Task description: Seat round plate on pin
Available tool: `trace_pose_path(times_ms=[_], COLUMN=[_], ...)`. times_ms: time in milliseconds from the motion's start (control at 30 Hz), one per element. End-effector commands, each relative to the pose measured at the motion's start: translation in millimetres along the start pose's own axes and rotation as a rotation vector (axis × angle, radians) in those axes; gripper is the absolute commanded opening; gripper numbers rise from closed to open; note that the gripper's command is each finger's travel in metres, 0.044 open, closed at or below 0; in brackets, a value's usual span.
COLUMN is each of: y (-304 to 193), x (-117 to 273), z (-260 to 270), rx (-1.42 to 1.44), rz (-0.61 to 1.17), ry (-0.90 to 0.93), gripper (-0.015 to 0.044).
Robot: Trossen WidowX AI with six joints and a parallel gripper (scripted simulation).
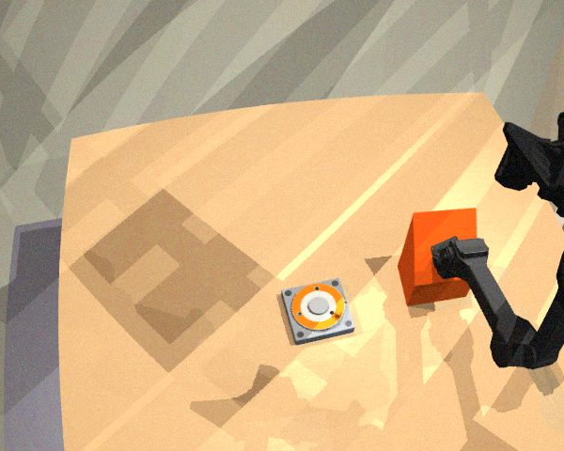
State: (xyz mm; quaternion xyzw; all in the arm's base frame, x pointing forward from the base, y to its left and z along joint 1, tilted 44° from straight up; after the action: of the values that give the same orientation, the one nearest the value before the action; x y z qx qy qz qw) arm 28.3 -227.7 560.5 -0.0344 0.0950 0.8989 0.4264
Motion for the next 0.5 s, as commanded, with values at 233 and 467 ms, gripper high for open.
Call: trace_pose_path(times_ms=[233,467], y=[-49.2,-131.3], x=[-86.8,-110.2], z=[-144.1,-234.1], rx=[0.155,0.304], rz=[0.385,0.754], ry=[-0.252,-0.355], gripper=[0.0,0.0])
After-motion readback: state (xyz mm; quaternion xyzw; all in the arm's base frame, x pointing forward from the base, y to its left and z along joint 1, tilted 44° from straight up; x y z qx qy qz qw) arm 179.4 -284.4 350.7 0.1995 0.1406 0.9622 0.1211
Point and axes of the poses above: the point midway between the two fingers, 35 mm back from their tips, its own x axis back along the fingers, its own z axis across the jaws, y = z × x, the point moved 4 cm from there along x, back along the fingers, and after that the axes turned 10 degrees about x, right-handed, at the moved point
